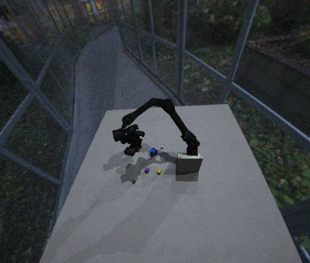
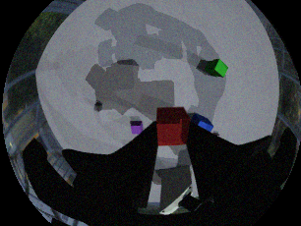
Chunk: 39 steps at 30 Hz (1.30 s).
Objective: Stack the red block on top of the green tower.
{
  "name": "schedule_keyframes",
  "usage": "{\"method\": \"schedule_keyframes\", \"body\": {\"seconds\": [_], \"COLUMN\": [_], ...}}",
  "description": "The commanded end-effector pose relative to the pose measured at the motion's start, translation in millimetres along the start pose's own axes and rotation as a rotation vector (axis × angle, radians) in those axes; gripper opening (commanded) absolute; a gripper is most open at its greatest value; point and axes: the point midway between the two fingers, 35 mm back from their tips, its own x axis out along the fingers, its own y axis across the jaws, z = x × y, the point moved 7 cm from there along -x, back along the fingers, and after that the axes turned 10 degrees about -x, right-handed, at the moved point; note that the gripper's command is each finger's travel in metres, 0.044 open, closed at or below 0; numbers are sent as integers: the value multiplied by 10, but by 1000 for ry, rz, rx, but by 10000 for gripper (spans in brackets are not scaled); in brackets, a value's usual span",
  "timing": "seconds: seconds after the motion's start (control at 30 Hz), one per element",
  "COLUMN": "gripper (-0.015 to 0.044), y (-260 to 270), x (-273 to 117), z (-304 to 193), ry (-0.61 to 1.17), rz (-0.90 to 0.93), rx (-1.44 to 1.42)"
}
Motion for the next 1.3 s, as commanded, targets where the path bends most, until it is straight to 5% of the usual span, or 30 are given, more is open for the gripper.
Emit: {"method": "schedule_keyframes", "body": {"seconds": [0.0, 0.37, 1.27], "gripper": [0, 0, 0], "y": [-314, -1102, -1103], "x": [-18, 2, 685], "z": [183, 416, 386], "ry": [-7, -5, -6], "rz": [-8, -37, -41], "rx": [3, 8, 9]}}
